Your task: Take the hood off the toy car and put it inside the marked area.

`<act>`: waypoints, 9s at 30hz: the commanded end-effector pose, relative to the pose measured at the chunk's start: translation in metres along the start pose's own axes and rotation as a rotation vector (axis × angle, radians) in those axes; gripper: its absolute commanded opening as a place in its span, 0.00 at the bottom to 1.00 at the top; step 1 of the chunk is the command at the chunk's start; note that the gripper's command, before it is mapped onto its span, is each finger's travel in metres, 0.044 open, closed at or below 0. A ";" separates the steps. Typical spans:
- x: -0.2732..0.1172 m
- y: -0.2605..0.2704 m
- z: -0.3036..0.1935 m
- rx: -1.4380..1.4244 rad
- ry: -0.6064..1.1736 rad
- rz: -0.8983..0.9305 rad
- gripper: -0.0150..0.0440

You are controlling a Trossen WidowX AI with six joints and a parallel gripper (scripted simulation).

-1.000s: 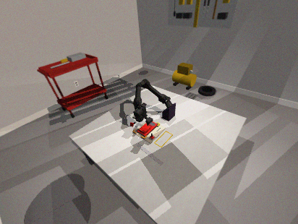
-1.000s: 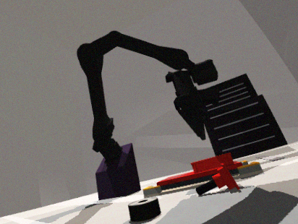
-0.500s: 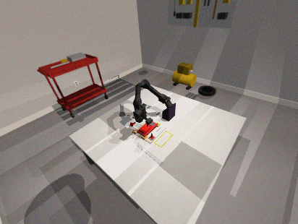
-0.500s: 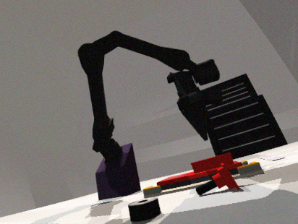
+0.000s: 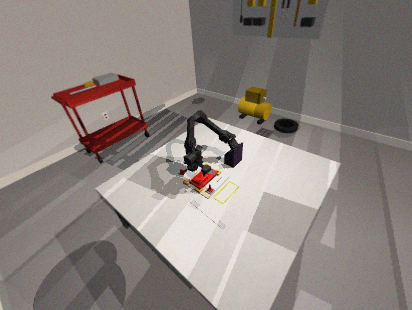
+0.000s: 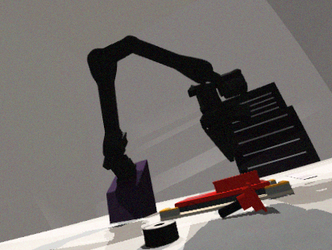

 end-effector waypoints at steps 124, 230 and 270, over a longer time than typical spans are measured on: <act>0.035 0.000 -0.002 -0.003 0.006 -0.001 0.25; 0.015 0.195 -0.077 -0.003 0.008 0.016 0.25; 0.053 0.193 -0.079 -0.002 0.008 0.011 0.25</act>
Point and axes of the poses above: the point midway between the two fingers, 35 mm back from their tips, its own x axis out along the fingers, its own y axis across the jaws, z = x × y, the point moved 8 cm from there along -x, back along the fingers, and after that the axes turned 11 degrees about x, right-handed, at the moved point
